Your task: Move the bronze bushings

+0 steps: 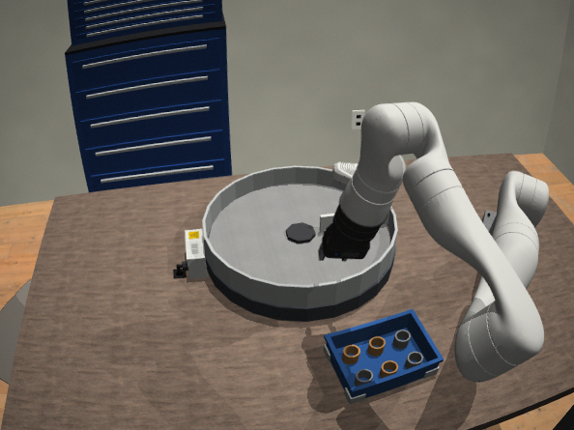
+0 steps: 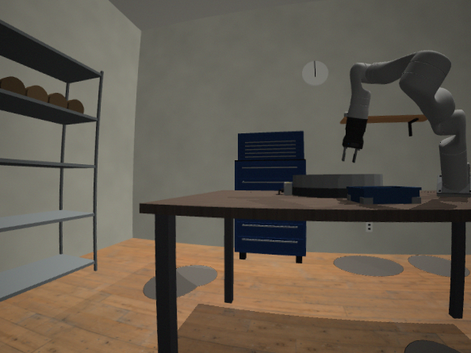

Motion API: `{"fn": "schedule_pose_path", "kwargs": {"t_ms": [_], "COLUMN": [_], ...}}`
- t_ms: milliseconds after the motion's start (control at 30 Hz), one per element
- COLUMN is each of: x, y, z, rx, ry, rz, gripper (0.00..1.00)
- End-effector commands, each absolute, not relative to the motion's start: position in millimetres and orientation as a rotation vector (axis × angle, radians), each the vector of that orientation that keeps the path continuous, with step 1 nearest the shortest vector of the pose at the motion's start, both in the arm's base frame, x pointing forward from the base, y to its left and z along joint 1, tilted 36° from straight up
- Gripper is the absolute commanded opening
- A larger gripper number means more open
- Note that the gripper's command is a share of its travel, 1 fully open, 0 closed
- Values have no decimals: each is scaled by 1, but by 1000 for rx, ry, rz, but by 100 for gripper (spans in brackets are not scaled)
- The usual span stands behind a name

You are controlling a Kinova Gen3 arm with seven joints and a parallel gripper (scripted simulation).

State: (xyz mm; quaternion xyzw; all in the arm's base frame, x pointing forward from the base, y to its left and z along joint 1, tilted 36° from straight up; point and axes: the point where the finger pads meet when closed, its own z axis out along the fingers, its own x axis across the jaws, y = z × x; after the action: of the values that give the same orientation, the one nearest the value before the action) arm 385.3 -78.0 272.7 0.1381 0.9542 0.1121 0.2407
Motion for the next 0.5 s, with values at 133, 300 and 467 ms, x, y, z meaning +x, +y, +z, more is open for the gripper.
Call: {"fn": "schedule_pose_path", "kwargs": {"t_ms": [133,300,467], "x": [370,357,347], "y": [-22,13,36], "z": [282,289,296], "rx": [292,228,178], "ry": [2637,2654,2663], "rz": [461,562,634], "gripper": [76,76,76]}}
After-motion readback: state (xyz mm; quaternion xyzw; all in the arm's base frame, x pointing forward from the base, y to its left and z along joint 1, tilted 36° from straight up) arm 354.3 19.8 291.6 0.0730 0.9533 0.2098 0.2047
